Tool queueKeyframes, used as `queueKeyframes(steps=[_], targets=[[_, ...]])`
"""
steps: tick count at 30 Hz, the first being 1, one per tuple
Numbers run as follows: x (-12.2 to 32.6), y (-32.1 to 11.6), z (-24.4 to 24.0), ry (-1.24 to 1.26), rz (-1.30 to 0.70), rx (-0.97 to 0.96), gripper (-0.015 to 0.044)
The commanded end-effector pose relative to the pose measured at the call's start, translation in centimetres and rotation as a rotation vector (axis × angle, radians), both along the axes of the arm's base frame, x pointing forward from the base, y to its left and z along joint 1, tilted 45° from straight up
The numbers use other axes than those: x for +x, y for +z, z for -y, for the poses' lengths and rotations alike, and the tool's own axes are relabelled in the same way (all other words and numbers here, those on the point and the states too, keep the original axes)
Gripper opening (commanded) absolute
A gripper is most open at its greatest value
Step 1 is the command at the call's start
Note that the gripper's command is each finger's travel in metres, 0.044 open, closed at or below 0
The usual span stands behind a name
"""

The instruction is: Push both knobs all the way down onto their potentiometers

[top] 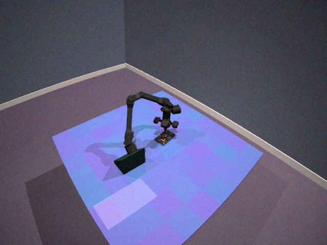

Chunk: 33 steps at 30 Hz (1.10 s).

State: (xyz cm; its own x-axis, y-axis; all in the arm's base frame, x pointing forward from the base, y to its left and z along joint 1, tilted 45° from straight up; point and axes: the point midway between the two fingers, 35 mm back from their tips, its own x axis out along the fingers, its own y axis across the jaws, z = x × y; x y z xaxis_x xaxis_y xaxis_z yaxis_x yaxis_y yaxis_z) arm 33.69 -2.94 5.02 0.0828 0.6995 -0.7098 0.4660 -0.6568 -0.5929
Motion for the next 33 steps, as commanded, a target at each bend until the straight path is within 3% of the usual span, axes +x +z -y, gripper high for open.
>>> queueKeyframes(steps=[1,33], targets=[[0.16,-0.11,-0.27,-0.001,0.003,0.002,0.0],[0.24,-0.77,-0.94,-0.001,0.003,0.003,0.0]])
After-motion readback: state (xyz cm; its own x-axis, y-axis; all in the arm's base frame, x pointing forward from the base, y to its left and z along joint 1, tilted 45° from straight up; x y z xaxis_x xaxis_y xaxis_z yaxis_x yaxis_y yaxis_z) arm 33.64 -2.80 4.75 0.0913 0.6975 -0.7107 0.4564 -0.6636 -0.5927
